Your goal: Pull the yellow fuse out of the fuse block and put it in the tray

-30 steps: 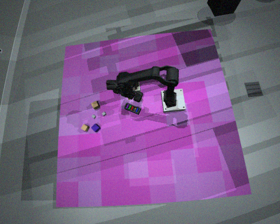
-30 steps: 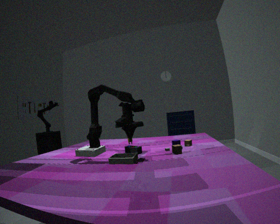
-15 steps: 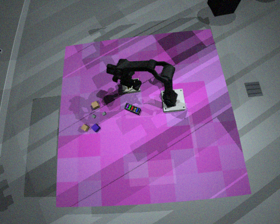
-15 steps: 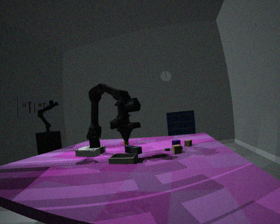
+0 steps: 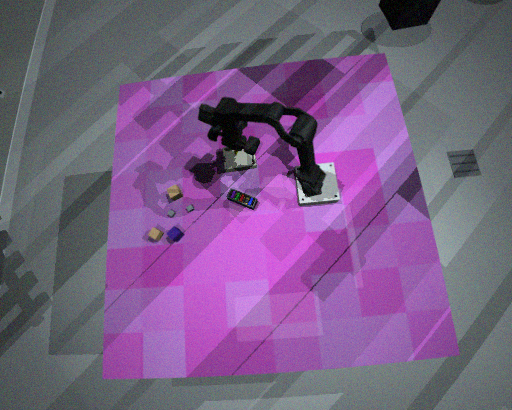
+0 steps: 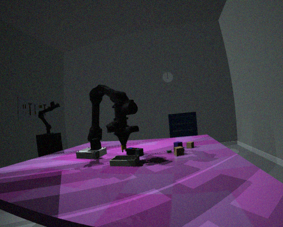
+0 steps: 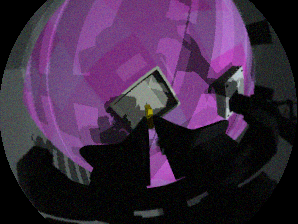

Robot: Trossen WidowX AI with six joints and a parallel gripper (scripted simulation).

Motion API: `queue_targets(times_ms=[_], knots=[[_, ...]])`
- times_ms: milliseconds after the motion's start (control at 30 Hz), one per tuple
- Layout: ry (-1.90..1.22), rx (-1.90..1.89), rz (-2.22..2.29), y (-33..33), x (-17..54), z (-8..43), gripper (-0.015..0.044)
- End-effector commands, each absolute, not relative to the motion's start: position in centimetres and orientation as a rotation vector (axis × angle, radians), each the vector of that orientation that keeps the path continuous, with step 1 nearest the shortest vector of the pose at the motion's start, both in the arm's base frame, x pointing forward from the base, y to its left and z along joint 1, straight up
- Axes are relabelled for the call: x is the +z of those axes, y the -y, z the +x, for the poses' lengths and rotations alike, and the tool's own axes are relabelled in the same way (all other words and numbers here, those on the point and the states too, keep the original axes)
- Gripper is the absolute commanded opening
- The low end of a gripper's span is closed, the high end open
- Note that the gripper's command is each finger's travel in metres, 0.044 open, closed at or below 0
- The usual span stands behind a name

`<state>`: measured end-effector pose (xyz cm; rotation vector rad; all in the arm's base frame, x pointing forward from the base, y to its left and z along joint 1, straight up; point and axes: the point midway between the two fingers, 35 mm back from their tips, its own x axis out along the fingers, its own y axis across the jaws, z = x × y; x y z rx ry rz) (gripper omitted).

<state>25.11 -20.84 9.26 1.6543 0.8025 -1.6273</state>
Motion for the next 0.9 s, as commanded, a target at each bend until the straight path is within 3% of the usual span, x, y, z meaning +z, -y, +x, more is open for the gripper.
queue_targets(times_ms=[0,667,867], knots=[[-0.81,-1.632,1.648,20.9,8.4,25.1,0.0],[-0.81,-1.632,1.648,21.0,5.6,25.1,0.0],[-0.807,-1.63,1.654,20.9,6.0,25.1,0.0157]])
